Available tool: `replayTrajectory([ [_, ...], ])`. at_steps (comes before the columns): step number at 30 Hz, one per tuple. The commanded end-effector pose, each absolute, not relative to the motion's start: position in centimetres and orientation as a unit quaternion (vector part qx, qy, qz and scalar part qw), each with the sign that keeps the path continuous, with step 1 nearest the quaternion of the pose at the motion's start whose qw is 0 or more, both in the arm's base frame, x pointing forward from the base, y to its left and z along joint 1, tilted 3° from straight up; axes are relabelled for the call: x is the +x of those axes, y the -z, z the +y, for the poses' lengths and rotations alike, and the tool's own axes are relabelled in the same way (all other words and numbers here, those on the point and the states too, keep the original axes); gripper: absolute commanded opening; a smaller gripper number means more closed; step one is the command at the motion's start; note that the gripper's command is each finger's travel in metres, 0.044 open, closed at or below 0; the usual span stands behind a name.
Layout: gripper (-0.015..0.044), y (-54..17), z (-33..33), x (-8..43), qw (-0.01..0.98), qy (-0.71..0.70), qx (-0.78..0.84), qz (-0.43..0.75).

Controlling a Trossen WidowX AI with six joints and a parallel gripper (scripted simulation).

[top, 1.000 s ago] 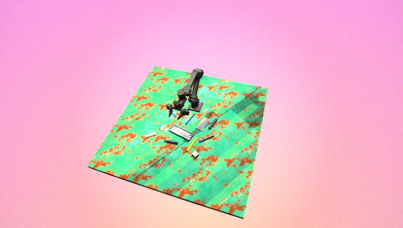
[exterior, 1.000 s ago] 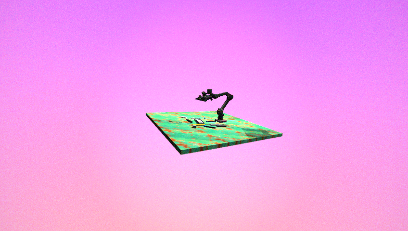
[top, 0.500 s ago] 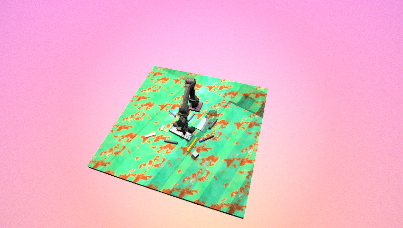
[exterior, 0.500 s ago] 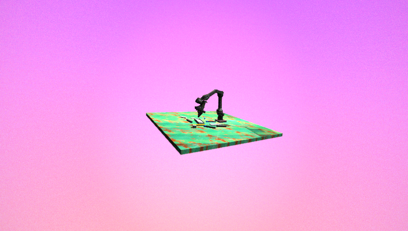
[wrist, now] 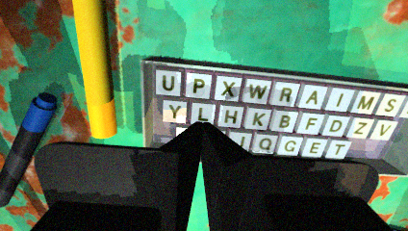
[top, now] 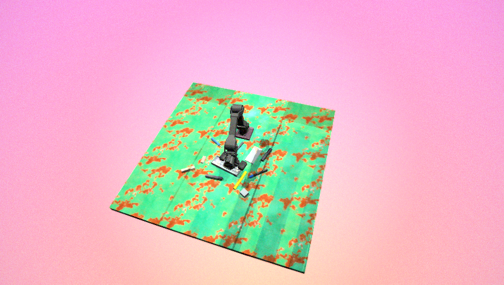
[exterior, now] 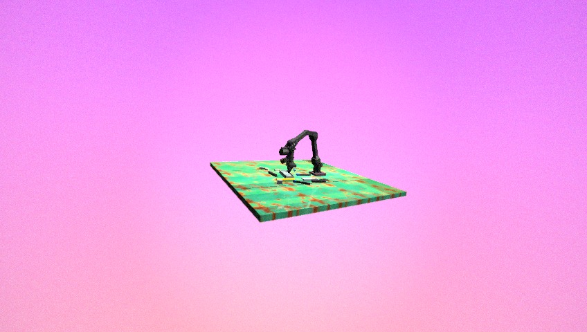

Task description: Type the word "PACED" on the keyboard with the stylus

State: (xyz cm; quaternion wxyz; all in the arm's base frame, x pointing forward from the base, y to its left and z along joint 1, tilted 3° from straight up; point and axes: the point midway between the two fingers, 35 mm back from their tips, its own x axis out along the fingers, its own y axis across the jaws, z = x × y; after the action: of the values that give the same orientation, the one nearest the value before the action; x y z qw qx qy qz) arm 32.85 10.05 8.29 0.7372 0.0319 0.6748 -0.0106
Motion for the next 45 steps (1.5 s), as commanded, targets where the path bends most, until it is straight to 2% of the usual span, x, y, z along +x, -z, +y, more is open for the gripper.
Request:
replayTrajectory([
  [1,0.0000,-8.2,6.7,32.8,0.736,0.016,0.032,0.676],
  [4,0.0000,-8.1,3.4,32.4,0.736,0.017,0.030,0.676],
  [14,0.0000,-8.1,3.0,32.4,0.736,0.017,0.030,0.676],
  [21,0.0000,-7.9,-3.9,31.9,0.736,0.020,0.028,0.676],
  [30,0.0000,-7.9,-3.7,31.7,0.736,0.020,0.028,0.676],
  [35,0.0000,-7.7,-0.7,28.8,0.735,0.019,0.029,0.677],
  [45,0.0000,-7.7,-0.5,28.8,0.735,0.019,0.029,0.677],
])
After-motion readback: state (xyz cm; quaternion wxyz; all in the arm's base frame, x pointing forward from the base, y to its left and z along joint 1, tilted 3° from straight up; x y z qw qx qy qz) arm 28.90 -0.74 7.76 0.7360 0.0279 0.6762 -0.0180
